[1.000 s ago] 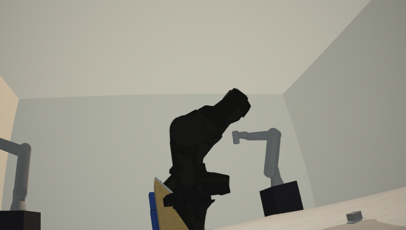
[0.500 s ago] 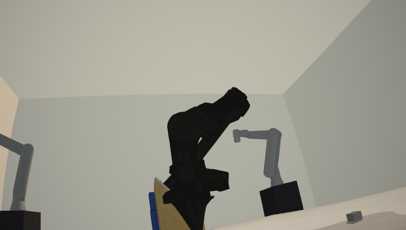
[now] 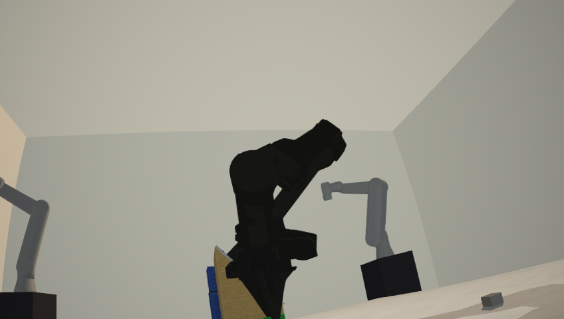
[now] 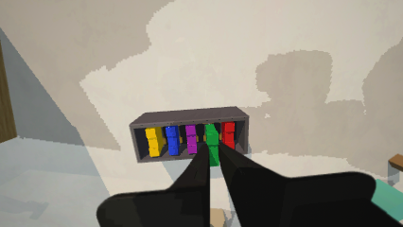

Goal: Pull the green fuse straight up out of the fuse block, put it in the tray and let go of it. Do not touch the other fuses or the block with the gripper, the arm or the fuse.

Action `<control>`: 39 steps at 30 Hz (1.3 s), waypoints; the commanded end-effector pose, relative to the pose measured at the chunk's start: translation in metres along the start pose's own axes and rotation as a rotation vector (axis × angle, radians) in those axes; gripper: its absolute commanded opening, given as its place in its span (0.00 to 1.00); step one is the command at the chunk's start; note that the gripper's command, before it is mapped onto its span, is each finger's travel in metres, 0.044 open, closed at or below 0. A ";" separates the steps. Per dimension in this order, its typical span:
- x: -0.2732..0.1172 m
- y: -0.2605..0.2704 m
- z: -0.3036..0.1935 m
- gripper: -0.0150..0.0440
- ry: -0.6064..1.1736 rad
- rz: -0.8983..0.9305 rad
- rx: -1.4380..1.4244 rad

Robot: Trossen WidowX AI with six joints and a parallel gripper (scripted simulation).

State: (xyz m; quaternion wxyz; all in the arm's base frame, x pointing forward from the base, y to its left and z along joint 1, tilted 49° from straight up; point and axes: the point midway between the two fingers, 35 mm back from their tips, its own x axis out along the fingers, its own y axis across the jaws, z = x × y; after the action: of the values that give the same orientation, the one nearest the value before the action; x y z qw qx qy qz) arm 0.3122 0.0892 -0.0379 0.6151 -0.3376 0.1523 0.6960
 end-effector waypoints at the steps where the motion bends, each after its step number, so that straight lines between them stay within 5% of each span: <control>1: -0.003 -0.001 -0.001 0.25 0.005 -0.003 -0.003; 39: -0.036 -0.001 -0.001 0.25 0.004 -0.004 -0.002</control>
State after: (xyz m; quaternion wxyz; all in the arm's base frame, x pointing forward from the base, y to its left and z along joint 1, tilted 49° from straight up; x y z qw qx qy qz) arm 0.3108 0.0667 -0.0186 0.6153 -0.3349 0.1536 0.6969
